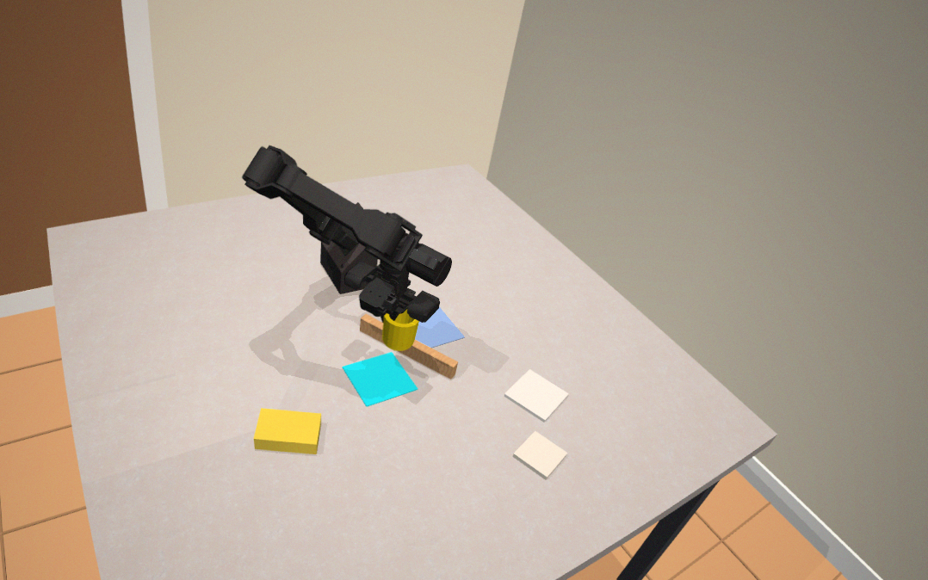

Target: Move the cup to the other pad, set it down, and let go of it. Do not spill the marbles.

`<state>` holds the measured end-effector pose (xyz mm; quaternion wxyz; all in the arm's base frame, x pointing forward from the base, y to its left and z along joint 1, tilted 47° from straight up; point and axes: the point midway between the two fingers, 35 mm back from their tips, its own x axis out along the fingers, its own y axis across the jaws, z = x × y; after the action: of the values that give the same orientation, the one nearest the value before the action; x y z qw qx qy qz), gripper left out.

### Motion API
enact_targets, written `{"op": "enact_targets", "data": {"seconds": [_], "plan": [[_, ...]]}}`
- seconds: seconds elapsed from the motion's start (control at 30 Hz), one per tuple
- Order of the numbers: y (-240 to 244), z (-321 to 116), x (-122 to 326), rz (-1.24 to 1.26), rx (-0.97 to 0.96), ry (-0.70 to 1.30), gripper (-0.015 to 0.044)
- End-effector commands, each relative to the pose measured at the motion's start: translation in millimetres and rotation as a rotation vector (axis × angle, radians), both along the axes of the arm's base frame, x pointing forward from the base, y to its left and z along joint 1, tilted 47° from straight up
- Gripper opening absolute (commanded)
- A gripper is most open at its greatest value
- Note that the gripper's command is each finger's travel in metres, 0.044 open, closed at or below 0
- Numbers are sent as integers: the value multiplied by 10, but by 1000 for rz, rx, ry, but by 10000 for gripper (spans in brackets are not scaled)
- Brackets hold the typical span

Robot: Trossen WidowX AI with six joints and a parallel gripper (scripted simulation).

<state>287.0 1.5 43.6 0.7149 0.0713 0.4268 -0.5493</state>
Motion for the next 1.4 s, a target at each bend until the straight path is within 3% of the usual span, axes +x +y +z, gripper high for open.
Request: {"op": "enact_targets", "data": {"seconds": [0.0, 0.5, 1.37], "plan": [[-56, 96, 67, 6, -3, -6, 0], [-291, 405, 277, 5, -5, -7, 0], [-544, 167, 301, 6, -6, -8, 0]]}}
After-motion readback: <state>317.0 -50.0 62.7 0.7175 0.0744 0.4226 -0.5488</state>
